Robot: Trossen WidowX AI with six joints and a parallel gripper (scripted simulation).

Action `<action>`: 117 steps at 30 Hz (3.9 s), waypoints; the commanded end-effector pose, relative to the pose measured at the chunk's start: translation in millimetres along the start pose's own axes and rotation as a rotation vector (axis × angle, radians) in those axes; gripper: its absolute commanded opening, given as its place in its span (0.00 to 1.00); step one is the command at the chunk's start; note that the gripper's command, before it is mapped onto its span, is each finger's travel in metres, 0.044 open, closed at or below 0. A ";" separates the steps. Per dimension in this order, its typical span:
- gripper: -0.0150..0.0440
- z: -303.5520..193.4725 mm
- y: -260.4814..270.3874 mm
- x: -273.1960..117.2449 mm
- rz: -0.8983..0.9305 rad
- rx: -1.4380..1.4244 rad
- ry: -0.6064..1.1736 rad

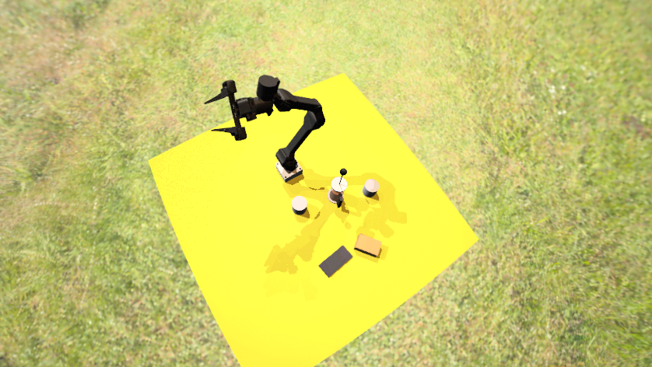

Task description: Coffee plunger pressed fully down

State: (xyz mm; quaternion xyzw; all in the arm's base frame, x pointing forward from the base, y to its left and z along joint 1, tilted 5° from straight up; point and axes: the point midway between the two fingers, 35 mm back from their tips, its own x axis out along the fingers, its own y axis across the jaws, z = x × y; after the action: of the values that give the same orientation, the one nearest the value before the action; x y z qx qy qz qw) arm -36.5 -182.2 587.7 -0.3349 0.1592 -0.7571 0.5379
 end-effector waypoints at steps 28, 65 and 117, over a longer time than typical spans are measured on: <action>1.00 56.2 215.9 -137.1 1.168 0.463 -0.174; 1.00 -46.4 265.7 -406.4 2.131 0.152 -0.301; 0.47 -35.9 298.0 -427.8 2.129 0.157 -0.302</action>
State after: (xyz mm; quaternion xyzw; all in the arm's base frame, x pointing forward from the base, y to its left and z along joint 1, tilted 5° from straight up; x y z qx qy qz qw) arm 234.2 96.9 239.1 -0.0767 0.2527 0.1401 0.9543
